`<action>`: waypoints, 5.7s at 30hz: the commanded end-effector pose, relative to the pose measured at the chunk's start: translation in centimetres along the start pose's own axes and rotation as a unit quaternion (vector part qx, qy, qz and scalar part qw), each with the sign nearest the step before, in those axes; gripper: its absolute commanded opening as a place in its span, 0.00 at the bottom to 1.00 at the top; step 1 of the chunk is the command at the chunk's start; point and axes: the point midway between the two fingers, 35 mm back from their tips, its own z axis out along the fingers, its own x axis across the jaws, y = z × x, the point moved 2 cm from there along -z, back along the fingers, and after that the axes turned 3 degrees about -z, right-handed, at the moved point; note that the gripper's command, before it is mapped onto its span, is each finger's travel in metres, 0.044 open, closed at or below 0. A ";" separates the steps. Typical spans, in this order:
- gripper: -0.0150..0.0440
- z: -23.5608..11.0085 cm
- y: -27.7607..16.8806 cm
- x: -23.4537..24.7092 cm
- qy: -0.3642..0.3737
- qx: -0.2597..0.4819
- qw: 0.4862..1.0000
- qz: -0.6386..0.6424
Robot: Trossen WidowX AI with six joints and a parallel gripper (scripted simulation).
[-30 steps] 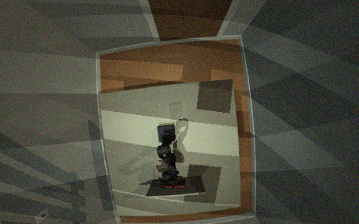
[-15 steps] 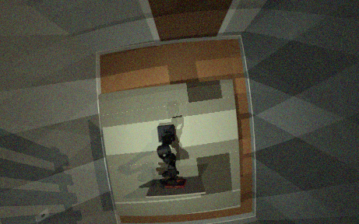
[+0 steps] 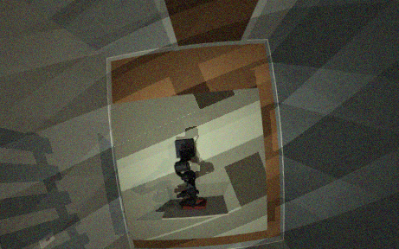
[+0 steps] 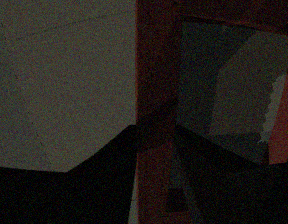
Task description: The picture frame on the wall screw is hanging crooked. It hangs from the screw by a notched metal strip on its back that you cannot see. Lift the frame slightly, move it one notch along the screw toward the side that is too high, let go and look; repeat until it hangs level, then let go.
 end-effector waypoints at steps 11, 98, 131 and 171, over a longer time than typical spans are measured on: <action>0.25 0.0 0.0 0.7 0.003 0.001 1.000 -0.001; 0.25 0.0 -0.3 1.3 0.003 0.001 1.000 -0.001; 0.25 0.0 -0.6 1.2 0.003 0.001 1.000 -0.001; 0.25 0.0 -0.8 0.2 -0.002 0.004 1.000 -0.002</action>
